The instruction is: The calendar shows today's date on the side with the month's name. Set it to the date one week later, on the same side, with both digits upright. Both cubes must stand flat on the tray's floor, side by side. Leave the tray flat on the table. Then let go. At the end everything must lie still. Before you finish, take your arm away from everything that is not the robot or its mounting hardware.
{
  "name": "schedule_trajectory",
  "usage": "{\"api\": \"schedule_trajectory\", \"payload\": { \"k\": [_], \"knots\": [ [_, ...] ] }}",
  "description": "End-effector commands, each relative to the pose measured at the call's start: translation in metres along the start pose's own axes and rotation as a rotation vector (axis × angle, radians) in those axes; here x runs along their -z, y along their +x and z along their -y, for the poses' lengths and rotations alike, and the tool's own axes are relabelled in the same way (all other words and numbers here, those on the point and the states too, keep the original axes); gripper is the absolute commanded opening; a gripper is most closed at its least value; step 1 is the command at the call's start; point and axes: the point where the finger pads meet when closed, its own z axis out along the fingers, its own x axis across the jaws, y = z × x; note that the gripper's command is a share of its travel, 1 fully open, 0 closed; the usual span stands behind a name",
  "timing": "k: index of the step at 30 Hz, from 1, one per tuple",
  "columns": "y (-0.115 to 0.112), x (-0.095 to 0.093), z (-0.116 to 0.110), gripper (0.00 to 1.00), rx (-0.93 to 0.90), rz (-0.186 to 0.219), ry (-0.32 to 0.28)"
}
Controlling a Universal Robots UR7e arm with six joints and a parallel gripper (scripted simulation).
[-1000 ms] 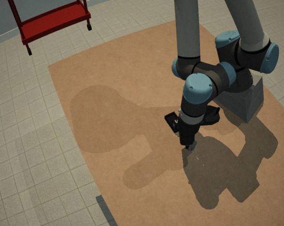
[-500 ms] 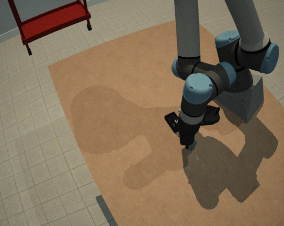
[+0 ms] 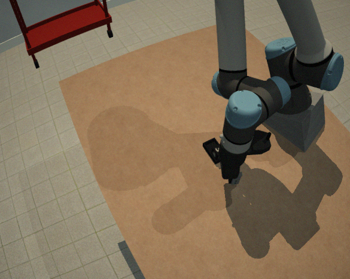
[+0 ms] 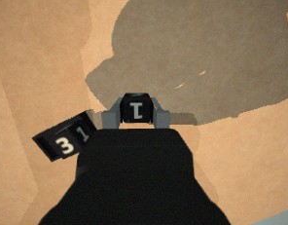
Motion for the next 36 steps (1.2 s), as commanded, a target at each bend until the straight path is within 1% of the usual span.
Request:
{"api": "schedule_trajectory", "payload": {
  "k": [1,25,30,36],
  "knots": [
    [0.0,0.0,0.0,0.6,0.0,-0.001,-0.001],
    [0.0,0.002,0.0,0.6,0.0,-0.001,-0.001],
    [0.0,0.01,0.0,0.6,0.0,-0.001,-0.001],
    [0.0,0.03,0.0,0.6,0.0,-0.001,-0.001]
  ]
}}
